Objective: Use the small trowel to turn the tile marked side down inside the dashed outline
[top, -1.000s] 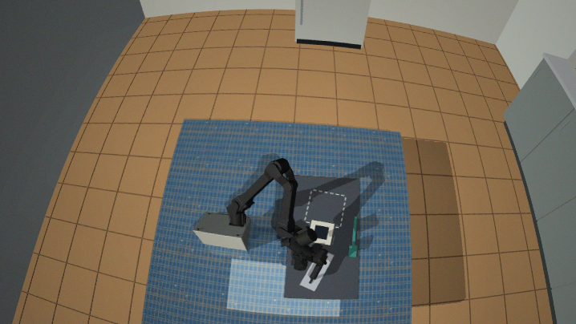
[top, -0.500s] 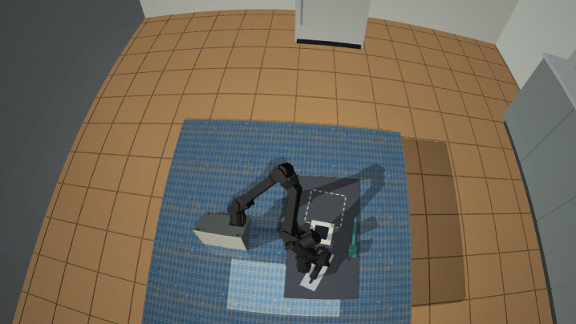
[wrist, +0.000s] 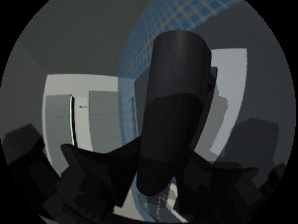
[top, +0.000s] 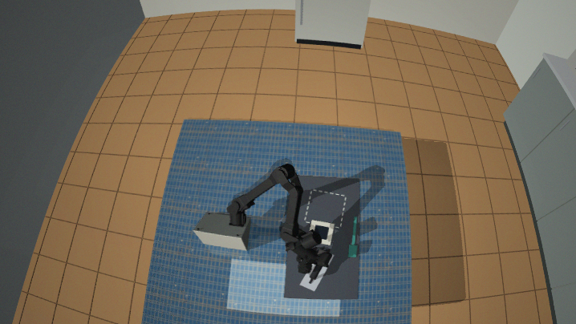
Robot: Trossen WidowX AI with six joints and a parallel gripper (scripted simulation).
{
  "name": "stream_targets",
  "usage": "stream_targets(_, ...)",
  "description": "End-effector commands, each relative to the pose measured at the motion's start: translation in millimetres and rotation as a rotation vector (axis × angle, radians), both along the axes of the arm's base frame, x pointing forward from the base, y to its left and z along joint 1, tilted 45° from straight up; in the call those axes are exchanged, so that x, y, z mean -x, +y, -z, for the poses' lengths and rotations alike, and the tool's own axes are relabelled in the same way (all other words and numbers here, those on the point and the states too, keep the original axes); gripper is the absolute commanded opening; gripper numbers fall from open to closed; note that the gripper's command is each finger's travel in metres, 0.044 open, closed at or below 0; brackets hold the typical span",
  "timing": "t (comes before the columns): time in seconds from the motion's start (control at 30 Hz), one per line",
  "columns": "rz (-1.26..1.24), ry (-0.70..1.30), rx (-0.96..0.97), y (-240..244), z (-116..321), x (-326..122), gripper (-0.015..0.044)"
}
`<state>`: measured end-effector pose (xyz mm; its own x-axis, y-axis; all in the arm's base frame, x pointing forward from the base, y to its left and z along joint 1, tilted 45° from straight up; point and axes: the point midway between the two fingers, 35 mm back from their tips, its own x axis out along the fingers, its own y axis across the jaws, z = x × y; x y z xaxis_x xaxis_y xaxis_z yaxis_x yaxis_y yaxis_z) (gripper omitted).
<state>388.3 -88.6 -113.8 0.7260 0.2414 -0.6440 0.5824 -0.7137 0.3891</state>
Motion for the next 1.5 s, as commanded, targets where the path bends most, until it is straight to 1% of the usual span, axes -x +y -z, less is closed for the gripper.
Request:
stream_targets(0.0, 0.005, 0.001, 0.001, -1, 1, 0, 0.0089)
stream_targets(0.47, 0.005, 0.001, 0.001, -2, 0, 0, 0.0)
stream_targets(0.73, 0.001, 0.001, 0.002, -40, -39, 0, 0.0)
stream_targets(0.8, 0.001, 0.001, 0.002, -43, -43, 1, 0.0)
stream_targets(0.97, -0.014, -0.01, 0.009, -41, -44, 3, 0.0)
stream_targets(1.27, -0.201, -0.16, 0.106, -13, -55, 26, 0.0)
stream_targets(1.47, -0.204, -0.163, 0.108, -12, -55, 27, 0.0)
